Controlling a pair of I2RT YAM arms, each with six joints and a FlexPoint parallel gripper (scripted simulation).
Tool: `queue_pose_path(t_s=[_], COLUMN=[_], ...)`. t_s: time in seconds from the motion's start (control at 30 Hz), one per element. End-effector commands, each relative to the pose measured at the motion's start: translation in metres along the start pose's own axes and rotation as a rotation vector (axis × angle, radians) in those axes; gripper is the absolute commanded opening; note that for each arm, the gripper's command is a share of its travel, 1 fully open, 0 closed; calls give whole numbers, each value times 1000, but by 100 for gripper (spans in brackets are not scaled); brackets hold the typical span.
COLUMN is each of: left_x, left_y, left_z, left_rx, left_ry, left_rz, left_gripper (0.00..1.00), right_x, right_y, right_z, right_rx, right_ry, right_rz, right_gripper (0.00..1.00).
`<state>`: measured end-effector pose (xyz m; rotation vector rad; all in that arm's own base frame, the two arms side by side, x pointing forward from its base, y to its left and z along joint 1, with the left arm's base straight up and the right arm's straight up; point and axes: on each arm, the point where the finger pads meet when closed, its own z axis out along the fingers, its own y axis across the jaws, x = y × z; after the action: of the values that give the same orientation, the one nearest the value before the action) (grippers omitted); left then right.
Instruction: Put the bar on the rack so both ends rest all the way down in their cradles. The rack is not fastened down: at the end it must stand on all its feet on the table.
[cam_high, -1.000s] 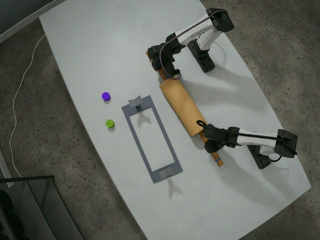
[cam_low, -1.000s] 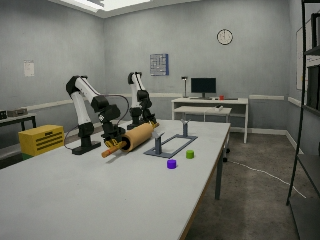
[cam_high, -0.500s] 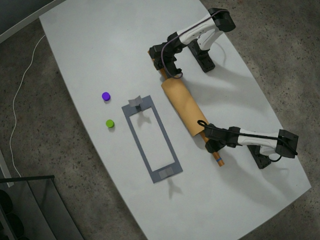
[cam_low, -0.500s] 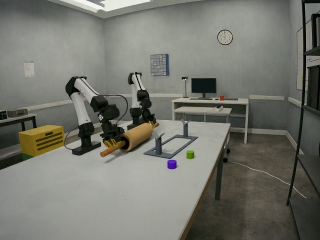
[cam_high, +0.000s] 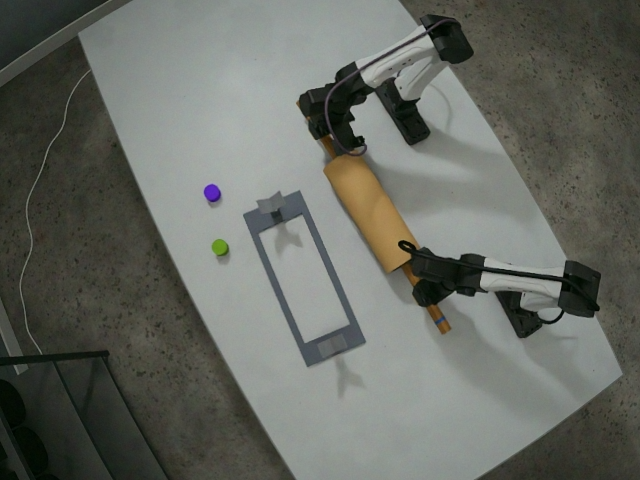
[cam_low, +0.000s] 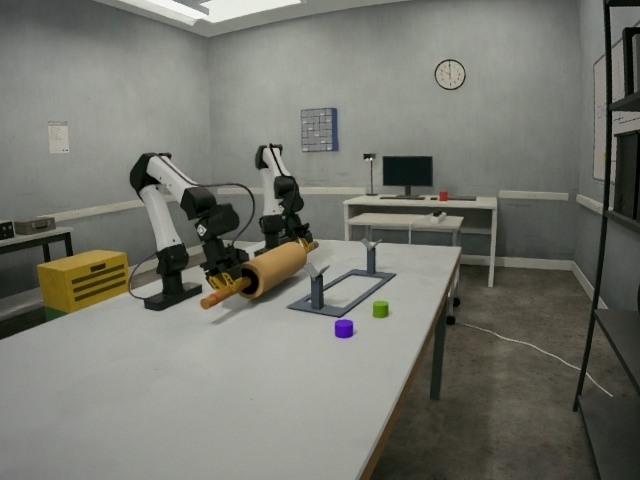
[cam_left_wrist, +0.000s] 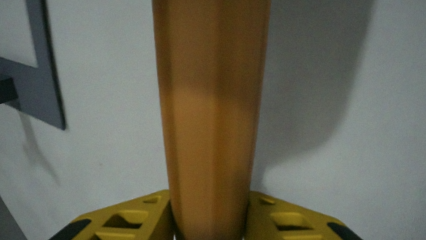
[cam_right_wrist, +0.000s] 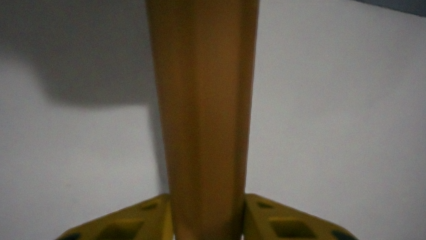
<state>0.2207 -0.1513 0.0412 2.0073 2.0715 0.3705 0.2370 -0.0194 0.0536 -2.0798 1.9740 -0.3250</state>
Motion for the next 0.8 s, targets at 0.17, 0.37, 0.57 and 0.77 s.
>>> queue_pose_path(t_s=[0.17, 0.37, 0.57, 0.77], left_x=[-3, 1, 6, 10], left_y=[35, 48, 63, 72], left_z=[-25, -41, -59, -72], left_rx=[-106, -115, -123, -122], left_ry=[-18, -19, -20, -19], left_rz=[-6, -6, -7, -7], left_gripper=[19, 19, 19, 19], right_x=[2, -2, -7, -11], right_y=[-39, -52, -67, -75], right_z=[-26, -42, -61, -72], right_rx=[114, 123, 130, 127], right_ry=[23, 25, 26, 25], right_rz=[-4, -4, -5, -5], right_gripper=[18, 18, 18, 18])
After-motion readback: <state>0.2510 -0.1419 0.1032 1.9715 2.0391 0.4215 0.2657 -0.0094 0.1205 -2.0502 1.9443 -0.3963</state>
